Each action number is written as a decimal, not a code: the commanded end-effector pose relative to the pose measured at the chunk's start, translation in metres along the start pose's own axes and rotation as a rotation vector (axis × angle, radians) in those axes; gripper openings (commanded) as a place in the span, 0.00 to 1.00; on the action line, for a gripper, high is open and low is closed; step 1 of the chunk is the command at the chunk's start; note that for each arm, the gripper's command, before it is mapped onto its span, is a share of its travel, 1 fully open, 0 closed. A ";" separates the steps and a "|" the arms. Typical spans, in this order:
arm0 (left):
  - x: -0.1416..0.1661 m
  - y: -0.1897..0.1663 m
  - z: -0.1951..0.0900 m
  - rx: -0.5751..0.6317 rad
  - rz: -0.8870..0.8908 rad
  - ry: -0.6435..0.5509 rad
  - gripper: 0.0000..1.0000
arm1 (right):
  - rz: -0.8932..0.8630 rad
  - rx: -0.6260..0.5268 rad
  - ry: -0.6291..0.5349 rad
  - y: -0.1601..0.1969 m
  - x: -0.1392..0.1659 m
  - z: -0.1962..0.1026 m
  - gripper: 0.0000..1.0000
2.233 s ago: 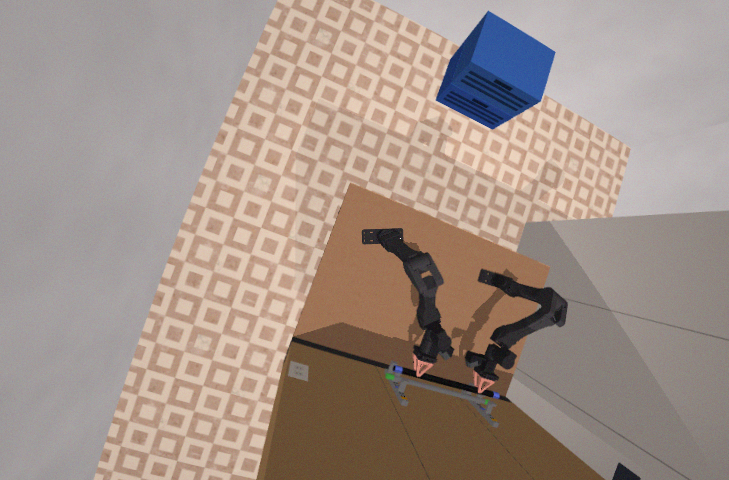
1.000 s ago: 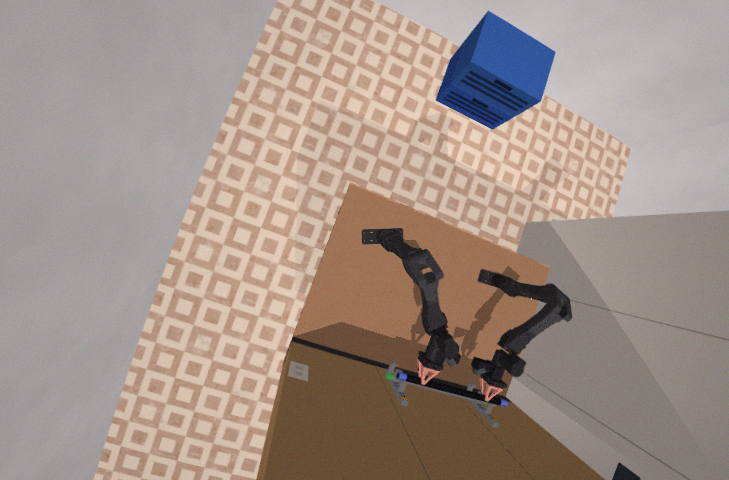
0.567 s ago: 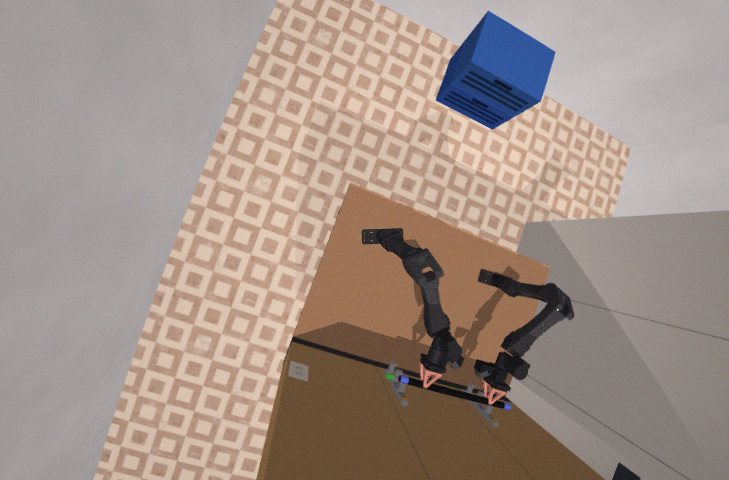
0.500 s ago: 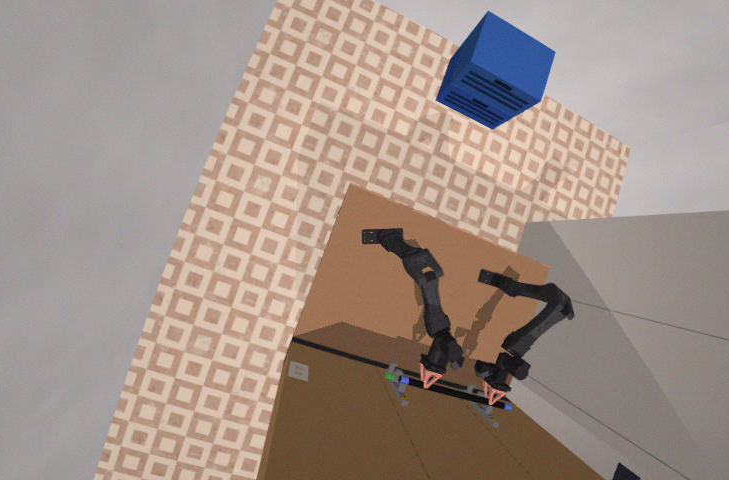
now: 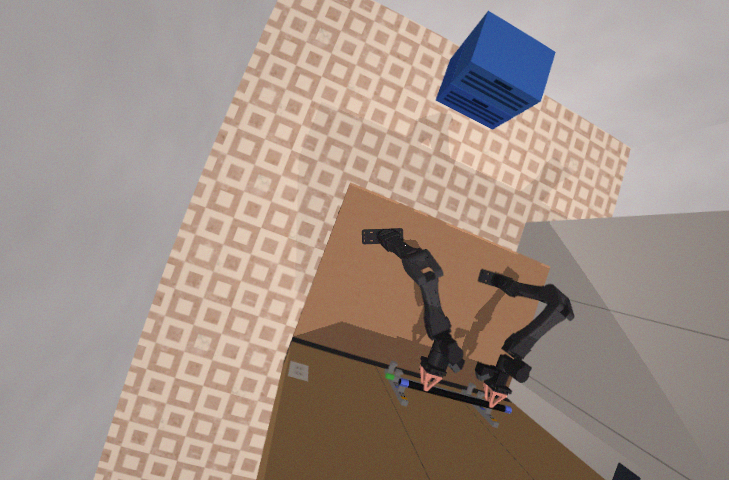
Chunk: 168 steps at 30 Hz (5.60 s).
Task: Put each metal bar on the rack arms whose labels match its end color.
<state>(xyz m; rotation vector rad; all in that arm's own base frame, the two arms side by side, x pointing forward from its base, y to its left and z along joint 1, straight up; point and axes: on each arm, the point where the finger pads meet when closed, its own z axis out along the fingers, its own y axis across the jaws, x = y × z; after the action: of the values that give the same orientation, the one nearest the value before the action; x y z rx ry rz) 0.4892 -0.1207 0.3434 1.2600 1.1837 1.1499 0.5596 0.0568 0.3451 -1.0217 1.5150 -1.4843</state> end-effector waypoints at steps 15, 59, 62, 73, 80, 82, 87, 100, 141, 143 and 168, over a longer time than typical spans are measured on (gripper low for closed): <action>0.002 0.007 0.015 -0.030 0.001 0.003 0.00 | 0.011 0.027 0.001 -0.006 0.002 0.017 0.00; 0.003 0.012 0.042 -0.030 0.001 0.003 0.00 | 0.011 0.027 0.001 -0.006 0.002 0.044 0.00; 0.003 0.013 0.042 -0.030 0.001 0.003 0.00 | 0.011 0.027 0.001 -0.007 0.002 0.044 0.00; 0.003 0.004 0.042 -0.030 0.001 0.003 0.00 | 0.011 0.027 0.001 0.001 0.002 0.044 0.00; 0.003 -0.011 0.043 -0.030 0.001 0.003 0.00 | 0.011 0.027 0.001 0.014 0.002 0.045 0.00; 0.003 -0.015 0.043 -0.030 0.001 0.003 0.00 | 0.011 0.027 0.001 0.018 0.002 0.045 0.00; 0.003 -0.019 0.043 -0.030 0.001 0.003 0.00 | 0.011 0.027 0.001 0.021 0.002 0.045 0.00; 0.003 -0.025 0.043 -0.030 0.001 0.003 0.00 | 0.011 0.027 0.001 0.027 0.002 0.045 0.00; 0.003 -0.032 0.044 -0.030 0.000 0.003 0.31 | 0.011 0.027 0.001 0.034 0.002 0.045 0.30; 0.003 -0.032 0.044 -0.030 0.000 0.003 0.34 | 0.011 0.027 0.001 0.034 0.002 0.045 0.33; 0.003 -0.032 0.044 -0.030 0.000 0.003 0.70 | 0.011 0.027 0.002 0.034 0.002 0.045 0.69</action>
<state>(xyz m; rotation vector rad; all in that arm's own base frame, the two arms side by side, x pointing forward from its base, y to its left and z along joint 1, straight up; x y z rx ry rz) 0.5312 -0.1241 0.3069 1.2521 1.1721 1.1643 0.5989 0.0400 0.3108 -0.9967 1.4955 -1.4940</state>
